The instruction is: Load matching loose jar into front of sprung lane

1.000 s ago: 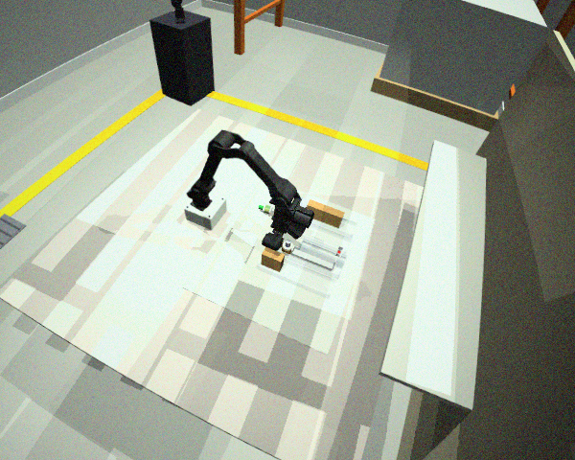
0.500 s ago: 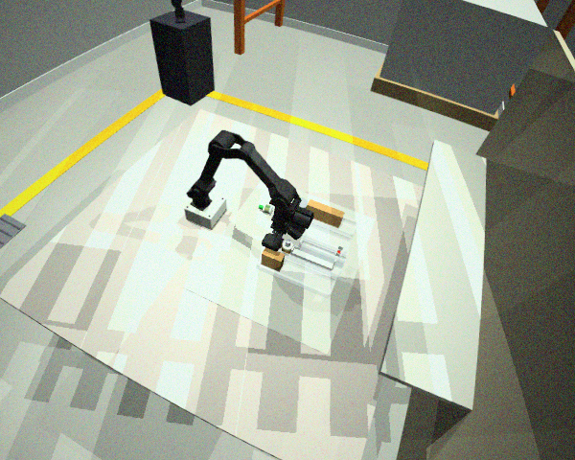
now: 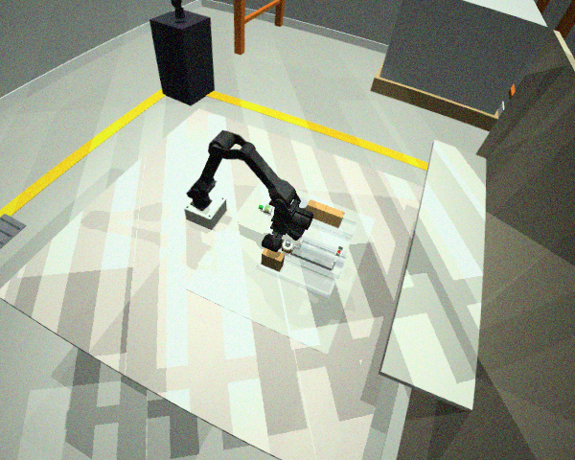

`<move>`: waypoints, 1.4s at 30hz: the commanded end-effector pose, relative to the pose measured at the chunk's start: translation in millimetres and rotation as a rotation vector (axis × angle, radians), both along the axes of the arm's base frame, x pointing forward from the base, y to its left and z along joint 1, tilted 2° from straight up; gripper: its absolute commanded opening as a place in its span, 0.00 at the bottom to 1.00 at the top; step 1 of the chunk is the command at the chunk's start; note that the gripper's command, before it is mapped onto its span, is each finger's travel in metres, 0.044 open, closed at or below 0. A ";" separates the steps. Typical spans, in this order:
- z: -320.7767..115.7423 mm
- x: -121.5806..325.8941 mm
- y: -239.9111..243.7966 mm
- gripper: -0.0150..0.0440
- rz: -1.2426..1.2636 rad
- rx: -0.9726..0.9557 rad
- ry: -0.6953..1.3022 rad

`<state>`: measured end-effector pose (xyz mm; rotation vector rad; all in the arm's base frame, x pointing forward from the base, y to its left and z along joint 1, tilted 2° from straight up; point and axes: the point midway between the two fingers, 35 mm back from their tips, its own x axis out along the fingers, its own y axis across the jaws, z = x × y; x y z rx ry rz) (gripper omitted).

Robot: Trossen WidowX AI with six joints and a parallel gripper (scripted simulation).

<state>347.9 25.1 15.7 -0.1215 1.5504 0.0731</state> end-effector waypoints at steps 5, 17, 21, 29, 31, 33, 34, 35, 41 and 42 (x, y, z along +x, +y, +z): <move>-2.5 3.6 -0.2 0.25 -0.001 0.000 -0.017; -6.2 3.0 -0.4 0.25 -0.001 0.000 -0.017; -7.0 2.7 -0.4 0.25 -0.001 0.000 -0.017; -7.1 1.3 -0.6 0.25 -0.001 0.000 -0.017; -7.1 0.9 -0.6 0.25 -0.001 0.000 -0.017; -7.1 0.6 -0.7 0.25 -0.001 0.000 -0.017; -7.1 0.4 -0.7 0.25 -0.001 0.000 -0.017; -7.1 0.3 -0.7 0.25 -0.001 0.000 -0.017; -7.2 -0.7 -0.9 0.25 -0.001 0.000 -0.017; -7.2 -0.9 -0.9 0.25 -0.001 0.000 -0.017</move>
